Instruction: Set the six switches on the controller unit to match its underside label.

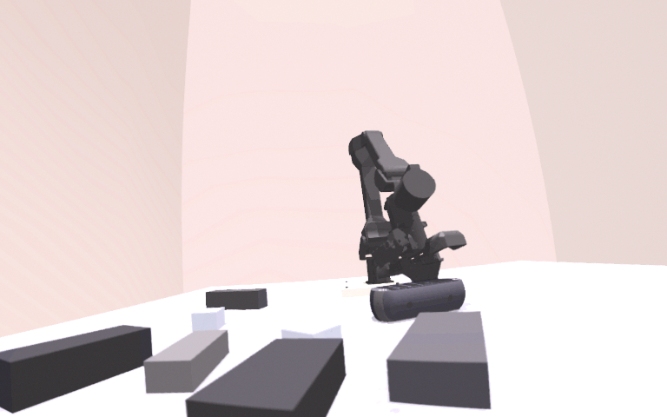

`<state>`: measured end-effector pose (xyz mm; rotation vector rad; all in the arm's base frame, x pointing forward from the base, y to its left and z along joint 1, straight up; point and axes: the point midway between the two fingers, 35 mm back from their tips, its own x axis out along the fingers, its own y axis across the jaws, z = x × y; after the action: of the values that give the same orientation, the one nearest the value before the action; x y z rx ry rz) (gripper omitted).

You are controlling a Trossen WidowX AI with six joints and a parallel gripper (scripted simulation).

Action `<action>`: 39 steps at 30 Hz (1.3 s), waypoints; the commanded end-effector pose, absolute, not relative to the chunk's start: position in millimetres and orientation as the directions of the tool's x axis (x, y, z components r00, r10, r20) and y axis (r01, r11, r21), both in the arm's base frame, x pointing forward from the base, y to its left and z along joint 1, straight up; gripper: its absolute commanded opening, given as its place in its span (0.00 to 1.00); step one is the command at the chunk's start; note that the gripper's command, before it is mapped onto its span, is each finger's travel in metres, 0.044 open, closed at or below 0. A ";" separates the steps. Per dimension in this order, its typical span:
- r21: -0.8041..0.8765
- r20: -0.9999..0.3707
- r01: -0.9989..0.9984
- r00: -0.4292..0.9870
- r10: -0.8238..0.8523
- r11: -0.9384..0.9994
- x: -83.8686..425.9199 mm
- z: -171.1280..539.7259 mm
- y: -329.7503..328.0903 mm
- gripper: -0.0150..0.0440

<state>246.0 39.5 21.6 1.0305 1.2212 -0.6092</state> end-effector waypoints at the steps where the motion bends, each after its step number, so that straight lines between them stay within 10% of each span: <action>1: 0.313 -0.950 0.842 0.281 0.138 0.438 253.4 22.8 40.9 0.25; 39: 0.187 -0.982 0.914 0.164 0.093 0.361 245.6 100.5 8.0 0.25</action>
<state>228.5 12.9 91.0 1.0436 1.2622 -0.7118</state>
